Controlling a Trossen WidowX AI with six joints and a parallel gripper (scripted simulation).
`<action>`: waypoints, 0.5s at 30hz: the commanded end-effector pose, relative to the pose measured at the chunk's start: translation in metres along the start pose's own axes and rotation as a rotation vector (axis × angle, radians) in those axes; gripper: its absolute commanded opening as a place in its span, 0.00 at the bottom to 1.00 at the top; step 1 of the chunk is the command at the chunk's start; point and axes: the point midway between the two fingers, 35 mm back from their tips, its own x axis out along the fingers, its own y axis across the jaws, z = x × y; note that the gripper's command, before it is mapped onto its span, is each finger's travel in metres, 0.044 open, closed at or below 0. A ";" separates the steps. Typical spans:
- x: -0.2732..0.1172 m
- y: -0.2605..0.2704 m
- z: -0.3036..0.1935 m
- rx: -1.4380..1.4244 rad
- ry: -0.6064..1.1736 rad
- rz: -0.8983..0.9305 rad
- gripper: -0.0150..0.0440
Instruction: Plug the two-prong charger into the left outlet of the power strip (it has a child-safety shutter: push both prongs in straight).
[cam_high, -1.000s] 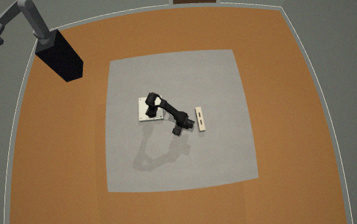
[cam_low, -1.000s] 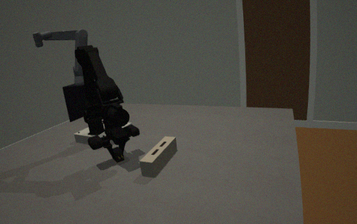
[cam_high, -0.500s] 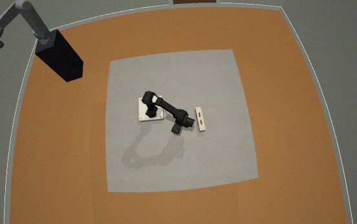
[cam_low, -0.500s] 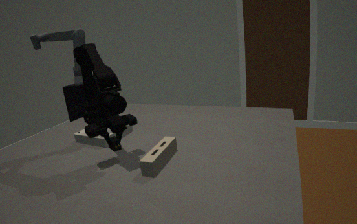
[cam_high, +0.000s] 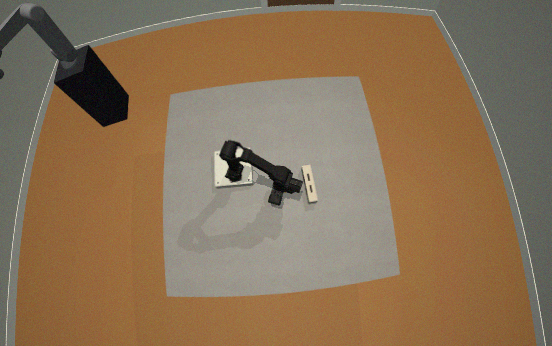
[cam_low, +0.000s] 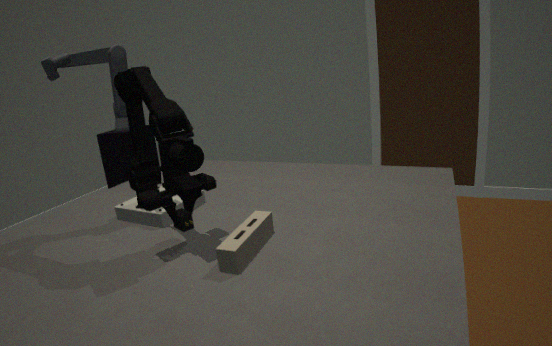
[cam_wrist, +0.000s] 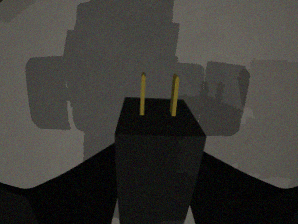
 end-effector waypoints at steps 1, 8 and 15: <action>0.007 0.008 0.005 -0.069 0.005 -0.004 0.25; 0.015 0.021 0.012 -0.170 0.003 -0.009 0.25; 0.023 0.035 0.018 -0.270 0.001 -0.015 0.25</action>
